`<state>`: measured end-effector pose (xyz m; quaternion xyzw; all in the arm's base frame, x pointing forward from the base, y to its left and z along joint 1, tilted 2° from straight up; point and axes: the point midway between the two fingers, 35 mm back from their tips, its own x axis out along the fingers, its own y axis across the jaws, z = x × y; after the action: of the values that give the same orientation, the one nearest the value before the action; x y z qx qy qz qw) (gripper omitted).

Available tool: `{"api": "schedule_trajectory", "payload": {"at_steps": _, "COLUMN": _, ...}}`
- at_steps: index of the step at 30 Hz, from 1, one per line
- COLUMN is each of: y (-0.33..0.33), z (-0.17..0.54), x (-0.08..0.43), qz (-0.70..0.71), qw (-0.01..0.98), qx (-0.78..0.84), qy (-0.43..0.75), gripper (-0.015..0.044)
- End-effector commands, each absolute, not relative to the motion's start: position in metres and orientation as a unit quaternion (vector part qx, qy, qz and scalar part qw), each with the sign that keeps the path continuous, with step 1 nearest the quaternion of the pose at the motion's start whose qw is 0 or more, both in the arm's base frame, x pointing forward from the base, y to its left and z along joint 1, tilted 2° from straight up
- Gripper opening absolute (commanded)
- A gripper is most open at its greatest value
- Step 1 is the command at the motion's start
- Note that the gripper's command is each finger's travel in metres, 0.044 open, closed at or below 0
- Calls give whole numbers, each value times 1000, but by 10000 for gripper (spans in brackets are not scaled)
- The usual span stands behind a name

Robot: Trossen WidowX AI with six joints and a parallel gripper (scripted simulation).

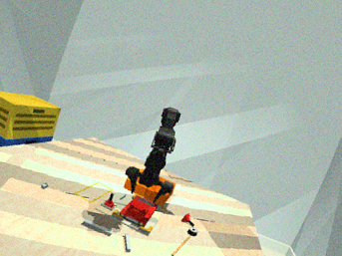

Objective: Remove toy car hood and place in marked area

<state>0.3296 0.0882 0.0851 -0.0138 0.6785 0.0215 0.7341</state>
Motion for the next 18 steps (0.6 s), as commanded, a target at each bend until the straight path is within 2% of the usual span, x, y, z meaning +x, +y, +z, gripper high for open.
{"api": "schedule_trajectory", "payload": {"at_steps": 1, "y": 87, "z": 77, "x": 327, "qz": 20, "qw": 729, "qx": -17, "qy": 684, "gripper": 440}}
{"api": "schedule_trajectory", "payload": {"at_steps": 18, "y": 87, "z": 61, "x": 329, "qz": 20, "qw": 729, "qx": -17, "qy": 684, "gripper": 440}}
